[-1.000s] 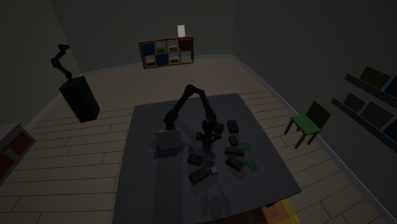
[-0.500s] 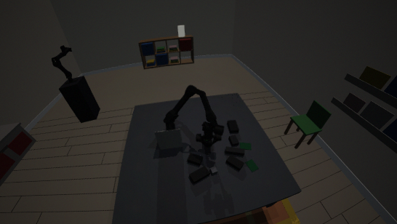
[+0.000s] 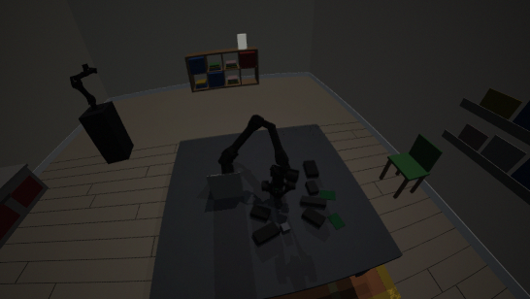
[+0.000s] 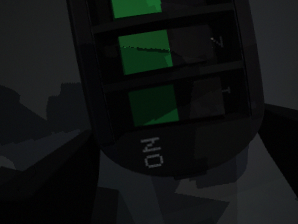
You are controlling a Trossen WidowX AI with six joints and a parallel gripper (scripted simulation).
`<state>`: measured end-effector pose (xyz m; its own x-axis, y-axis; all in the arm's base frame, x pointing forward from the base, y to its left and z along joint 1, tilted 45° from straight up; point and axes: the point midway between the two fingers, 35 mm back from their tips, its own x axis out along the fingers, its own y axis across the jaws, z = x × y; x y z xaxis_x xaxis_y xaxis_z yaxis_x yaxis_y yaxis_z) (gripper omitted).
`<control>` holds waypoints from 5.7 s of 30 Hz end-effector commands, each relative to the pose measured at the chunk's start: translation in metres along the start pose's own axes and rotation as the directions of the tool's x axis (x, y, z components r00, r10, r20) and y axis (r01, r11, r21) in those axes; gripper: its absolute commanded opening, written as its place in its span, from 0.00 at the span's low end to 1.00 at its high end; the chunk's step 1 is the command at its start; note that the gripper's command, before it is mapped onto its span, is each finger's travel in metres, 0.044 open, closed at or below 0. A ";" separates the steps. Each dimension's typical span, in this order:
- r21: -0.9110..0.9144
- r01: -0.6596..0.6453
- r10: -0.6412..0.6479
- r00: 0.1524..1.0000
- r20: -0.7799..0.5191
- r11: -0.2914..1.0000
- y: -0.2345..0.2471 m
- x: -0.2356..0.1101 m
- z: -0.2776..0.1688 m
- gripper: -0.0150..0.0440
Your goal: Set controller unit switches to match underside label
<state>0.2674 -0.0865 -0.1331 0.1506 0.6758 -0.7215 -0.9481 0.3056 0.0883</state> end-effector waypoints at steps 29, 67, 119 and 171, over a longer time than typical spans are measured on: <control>0.005 -0.004 0.004 1.000 0.011 1.000 0.001 0.024 -0.001 0.83; 0.000 -0.005 0.005 1.000 0.003 1.000 0.000 -0.010 0.056 1.00; -0.007 -0.003 0.003 1.000 0.000 1.000 -0.002 -0.061 0.056 0.25; -0.034 -0.007 0.007 1.000 0.013 0.999 0.048 0.001 0.058 0.25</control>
<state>0.2386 -0.0331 -0.0898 0.1461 0.6853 -0.7135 -0.9594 0.2740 0.0668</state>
